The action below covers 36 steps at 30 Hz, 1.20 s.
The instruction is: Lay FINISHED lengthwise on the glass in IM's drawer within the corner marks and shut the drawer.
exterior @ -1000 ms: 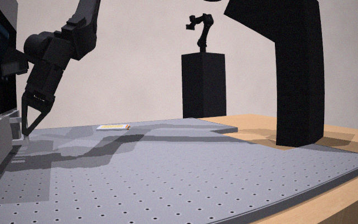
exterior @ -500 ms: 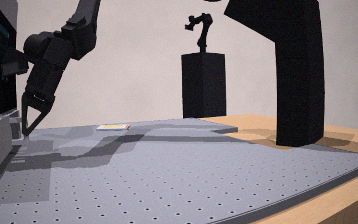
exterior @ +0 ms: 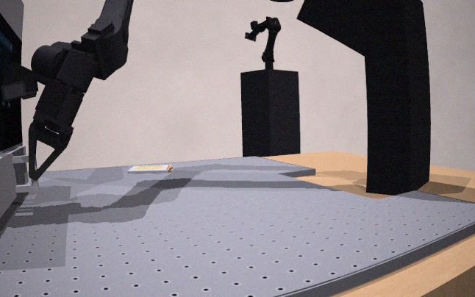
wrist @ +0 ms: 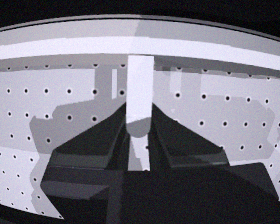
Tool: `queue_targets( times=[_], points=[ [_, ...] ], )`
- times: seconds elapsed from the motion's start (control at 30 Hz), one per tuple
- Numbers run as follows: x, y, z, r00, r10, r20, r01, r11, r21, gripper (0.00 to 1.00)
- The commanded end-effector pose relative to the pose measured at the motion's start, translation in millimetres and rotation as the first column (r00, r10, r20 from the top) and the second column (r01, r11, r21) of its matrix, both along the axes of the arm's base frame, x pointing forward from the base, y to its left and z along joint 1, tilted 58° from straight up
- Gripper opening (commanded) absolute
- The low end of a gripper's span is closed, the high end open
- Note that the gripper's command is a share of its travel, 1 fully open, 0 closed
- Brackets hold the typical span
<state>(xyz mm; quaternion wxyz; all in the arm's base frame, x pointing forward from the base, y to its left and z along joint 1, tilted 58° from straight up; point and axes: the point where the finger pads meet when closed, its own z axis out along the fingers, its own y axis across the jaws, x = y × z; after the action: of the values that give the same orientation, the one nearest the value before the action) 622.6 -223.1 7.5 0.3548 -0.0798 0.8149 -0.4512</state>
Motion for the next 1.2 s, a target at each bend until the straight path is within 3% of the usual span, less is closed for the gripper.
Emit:
queue_targets(
  times=[0.0,1.17],
  points=[
    [-56.3,-17.6,-61.3,0.982,-0.076,-0.171,0.081,0.996,0.025,0.08],
    [-55.8,-18.6,-59.1,0.986,-0.075,-0.149,0.079,0.997,0.017,0.08]
  ],
)
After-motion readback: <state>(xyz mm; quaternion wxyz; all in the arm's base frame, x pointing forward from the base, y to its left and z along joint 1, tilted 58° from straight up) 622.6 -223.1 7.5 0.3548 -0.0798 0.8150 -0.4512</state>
